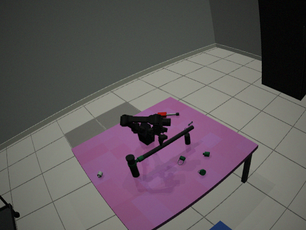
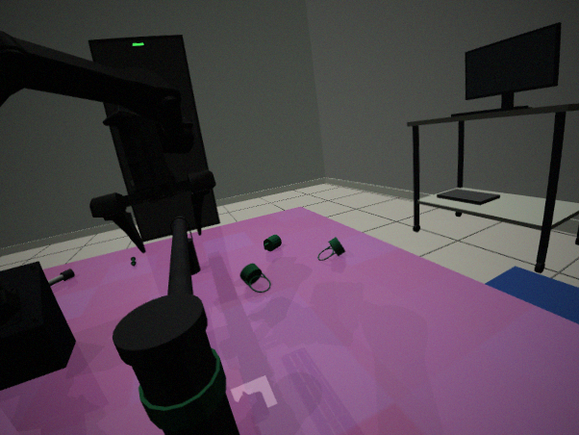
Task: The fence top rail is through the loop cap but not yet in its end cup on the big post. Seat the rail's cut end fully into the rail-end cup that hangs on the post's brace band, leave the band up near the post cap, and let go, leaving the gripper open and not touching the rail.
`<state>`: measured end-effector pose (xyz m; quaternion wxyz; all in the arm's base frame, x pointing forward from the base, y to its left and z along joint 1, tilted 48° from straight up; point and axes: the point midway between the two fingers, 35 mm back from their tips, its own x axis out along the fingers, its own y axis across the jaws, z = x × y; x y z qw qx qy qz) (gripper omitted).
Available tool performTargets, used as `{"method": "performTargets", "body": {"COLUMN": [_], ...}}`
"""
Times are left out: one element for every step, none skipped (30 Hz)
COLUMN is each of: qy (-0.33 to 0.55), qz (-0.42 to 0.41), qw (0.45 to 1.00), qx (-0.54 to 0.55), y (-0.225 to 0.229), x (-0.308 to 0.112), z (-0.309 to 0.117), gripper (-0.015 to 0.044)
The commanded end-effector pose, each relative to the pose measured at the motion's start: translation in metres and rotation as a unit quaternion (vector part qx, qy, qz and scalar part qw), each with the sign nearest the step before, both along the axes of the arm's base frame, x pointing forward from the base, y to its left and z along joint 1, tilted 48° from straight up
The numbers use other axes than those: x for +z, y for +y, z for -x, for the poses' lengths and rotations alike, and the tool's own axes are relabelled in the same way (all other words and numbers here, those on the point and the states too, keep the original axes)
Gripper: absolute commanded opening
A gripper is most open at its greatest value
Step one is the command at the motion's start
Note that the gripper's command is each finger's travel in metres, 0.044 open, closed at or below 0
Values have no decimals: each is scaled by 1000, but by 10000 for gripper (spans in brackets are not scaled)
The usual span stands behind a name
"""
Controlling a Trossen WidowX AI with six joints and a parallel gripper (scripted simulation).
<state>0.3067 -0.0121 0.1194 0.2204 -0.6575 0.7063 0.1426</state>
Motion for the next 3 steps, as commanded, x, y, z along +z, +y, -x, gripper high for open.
{"method": "performTargets", "body": {"qy": [3, 3, 3], "qz": [-1, -1, -1], "qw": [1000, 1000, 1000], "qx": [0, 0, 0], "y": [0, 0, 0], "x": [0, 0, 0], "z": [1, 1, 1], "gripper": [440, 440, 440]}}
